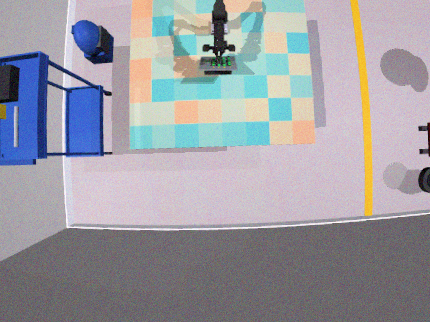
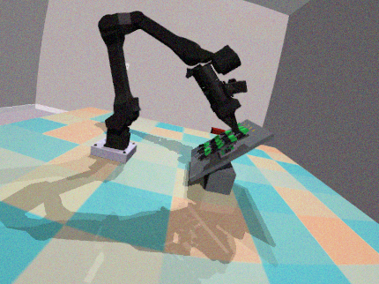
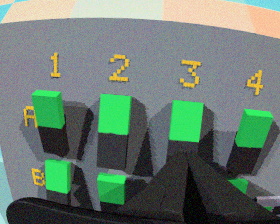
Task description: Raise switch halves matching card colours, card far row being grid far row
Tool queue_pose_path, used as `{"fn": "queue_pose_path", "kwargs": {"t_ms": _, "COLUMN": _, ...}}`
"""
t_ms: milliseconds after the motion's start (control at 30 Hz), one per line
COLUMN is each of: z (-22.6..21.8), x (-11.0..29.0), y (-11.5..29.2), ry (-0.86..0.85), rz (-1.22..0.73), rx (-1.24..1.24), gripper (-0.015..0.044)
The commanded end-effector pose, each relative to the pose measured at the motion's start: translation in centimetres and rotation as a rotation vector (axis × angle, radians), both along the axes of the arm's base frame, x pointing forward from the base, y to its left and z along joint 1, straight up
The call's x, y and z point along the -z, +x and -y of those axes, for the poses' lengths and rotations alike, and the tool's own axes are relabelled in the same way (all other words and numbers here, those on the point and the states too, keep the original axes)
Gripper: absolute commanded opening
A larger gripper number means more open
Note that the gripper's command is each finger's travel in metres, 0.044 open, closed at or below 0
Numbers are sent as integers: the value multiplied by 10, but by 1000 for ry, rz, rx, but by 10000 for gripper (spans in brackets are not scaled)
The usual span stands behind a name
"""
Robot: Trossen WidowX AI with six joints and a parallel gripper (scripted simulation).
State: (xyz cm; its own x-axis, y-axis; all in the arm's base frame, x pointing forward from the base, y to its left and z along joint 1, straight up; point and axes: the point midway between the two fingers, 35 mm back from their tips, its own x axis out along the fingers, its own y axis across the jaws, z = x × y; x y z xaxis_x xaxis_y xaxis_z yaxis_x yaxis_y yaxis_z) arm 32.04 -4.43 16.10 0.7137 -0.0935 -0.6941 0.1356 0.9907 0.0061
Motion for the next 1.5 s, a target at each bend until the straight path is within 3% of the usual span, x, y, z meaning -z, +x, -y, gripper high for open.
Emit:
{"fn": "queue_pose_path", "kwargs": {"t_ms": 0, "z": -1, "x": 1, "y": 1, "ry": 0, "rz": -1, "rx": -5, "gripper": 0}}
{"fn": "queue_pose_path", "kwargs": {"t_ms": 600, "z": 0, "x": 3, "y": 2, "ry": 0, "rz": -1, "rx": -5, "gripper": 0}}
{"fn": "queue_pose_path", "kwargs": {"t_ms": 800, "z": -6, "x": -42, "y": -40, "ry": 4, "rz": -29, "rx": -5, "gripper": 0}}
{"fn": "queue_pose_path", "kwargs": {"t_ms": 1000, "z": -6, "x": -44, "y": -42, "ry": 4, "rz": -30, "rx": -5, "gripper": 0}}
{"fn": "queue_pose_path", "kwargs": {"t_ms": 1233, "z": -43, "x": -2, "y": -81, "ry": 8, "rz": -34, "rx": -5, "gripper": 0}}
{"fn": "queue_pose_path", "kwargs": {"t_ms": 1467, "z": -43, "x": 11, "y": -69, "ry": 10, "rz": -46, "rx": -5, "gripper": 0}}
